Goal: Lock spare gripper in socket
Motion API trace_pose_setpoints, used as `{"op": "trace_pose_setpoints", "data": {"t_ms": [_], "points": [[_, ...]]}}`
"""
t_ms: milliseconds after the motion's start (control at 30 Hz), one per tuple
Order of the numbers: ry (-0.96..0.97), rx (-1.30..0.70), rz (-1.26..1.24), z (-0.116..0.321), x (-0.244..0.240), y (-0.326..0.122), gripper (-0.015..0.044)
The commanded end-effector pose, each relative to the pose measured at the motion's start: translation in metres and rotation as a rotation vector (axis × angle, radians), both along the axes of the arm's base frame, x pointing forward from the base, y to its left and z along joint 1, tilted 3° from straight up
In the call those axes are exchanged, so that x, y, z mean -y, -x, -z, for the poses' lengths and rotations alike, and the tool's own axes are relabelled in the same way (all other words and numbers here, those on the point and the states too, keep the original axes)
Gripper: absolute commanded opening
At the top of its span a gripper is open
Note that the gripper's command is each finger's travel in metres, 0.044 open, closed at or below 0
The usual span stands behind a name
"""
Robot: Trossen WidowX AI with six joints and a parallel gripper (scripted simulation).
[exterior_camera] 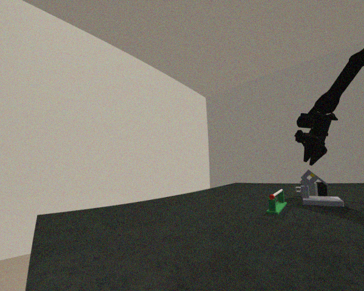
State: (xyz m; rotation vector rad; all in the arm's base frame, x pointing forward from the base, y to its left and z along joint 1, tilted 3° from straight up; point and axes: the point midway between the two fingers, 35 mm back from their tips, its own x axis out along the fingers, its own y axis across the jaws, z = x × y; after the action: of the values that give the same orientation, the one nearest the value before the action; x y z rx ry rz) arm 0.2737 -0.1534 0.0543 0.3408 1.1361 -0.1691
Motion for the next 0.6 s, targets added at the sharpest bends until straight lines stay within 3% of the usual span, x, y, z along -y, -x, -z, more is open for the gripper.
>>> {"op": "trace_pose_setpoints", "data": {"t_ms": [0, 333, 567], "points": [[0.181, 0.097, -0.342, -0.009, -0.001, 0.0, 0.044], [0.181, 0.098, -0.342, -0.005, -0.001, -0.001, 0.044], [0.181, 0.098, -0.341, 0.037, -0.001, -0.001, 0.044]]}}
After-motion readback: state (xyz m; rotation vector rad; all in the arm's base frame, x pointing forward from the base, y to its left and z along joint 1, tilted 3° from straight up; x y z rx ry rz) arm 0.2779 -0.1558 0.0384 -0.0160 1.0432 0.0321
